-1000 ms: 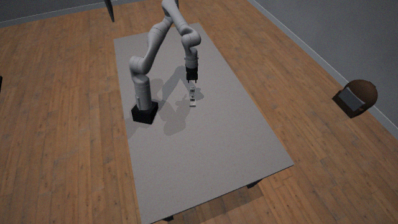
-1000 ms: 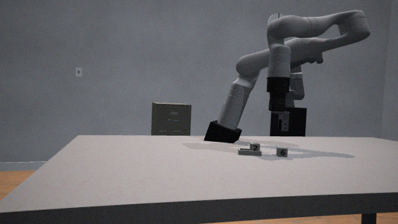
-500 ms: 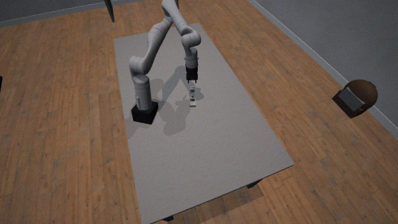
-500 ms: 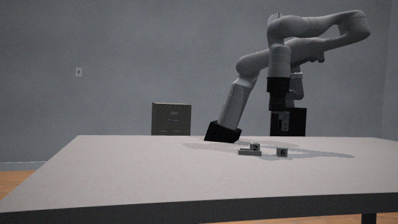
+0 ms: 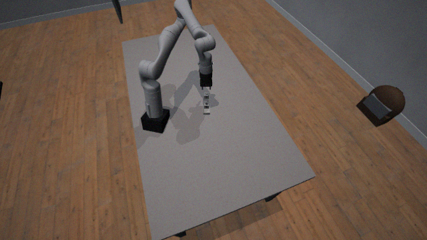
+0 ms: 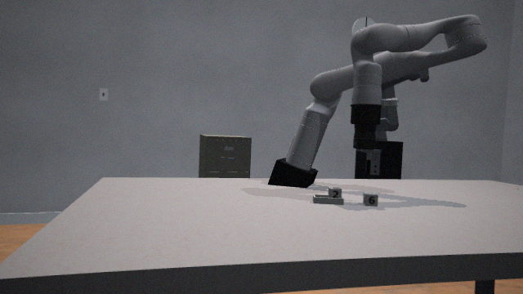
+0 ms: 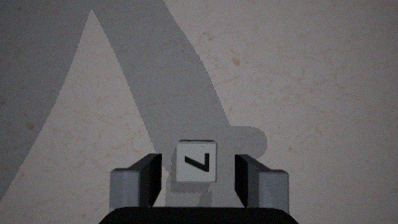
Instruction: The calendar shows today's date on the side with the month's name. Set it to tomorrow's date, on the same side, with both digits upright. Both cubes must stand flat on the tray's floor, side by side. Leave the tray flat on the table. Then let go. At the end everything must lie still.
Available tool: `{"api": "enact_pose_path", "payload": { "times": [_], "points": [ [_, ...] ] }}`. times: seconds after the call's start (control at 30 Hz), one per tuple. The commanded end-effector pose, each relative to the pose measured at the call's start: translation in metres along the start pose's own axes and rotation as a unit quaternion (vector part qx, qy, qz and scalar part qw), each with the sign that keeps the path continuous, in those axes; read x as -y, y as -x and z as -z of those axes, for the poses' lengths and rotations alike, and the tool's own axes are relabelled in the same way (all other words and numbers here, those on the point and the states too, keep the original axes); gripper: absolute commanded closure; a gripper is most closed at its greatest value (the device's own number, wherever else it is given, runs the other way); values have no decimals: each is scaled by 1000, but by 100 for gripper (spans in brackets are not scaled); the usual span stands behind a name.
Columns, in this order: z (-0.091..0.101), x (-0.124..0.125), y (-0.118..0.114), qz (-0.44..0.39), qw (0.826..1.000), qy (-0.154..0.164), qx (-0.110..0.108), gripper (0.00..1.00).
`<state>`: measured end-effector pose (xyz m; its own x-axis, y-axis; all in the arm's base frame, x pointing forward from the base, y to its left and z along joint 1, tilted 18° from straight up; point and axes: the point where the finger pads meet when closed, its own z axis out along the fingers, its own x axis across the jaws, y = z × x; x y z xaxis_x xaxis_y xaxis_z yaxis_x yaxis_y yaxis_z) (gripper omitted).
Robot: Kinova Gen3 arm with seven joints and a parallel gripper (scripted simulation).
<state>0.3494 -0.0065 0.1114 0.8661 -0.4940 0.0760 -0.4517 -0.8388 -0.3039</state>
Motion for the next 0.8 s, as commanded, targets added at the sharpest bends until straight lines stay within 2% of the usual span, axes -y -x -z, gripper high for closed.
{"api": "enact_pose_path", "payload": {
  "times": [0.0, 0.77],
  "points": [
    [-3, -1, 1, -1, 1000, 1, 1, 10],
    [-32, -1, 0, -1, 1000, 1, 1, 10]
  ]
}}
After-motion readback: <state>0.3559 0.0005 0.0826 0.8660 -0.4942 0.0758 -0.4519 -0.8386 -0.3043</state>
